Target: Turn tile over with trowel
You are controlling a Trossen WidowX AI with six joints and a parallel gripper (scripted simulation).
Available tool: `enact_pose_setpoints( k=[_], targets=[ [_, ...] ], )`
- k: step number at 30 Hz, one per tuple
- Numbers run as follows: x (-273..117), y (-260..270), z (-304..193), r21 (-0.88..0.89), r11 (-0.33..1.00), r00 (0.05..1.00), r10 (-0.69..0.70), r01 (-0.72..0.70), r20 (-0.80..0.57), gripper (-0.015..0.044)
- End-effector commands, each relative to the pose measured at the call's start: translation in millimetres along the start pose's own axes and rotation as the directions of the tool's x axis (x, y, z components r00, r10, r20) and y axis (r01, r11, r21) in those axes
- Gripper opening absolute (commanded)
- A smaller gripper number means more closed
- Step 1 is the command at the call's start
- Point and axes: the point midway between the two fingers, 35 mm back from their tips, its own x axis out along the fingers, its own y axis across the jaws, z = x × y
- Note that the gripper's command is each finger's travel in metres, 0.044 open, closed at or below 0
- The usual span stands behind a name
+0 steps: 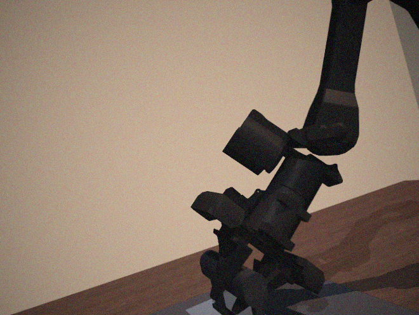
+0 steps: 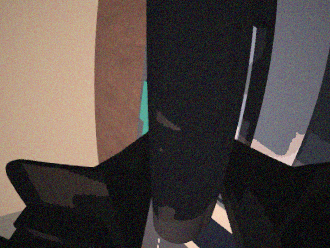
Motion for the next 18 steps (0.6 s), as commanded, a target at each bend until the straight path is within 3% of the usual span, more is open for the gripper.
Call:
enact_pose_setpoints(
  k=[1,18],
  targets=[
    [0.1,1.9,-10.7,-0.004,1.000,1.000,0.003,-0.003,-0.008,0.0000],
    [-2.1,3.7,-38.0,-0.002,1.000,1.000,0.003,-0.003,-0.009,0.0000]
  ],
)
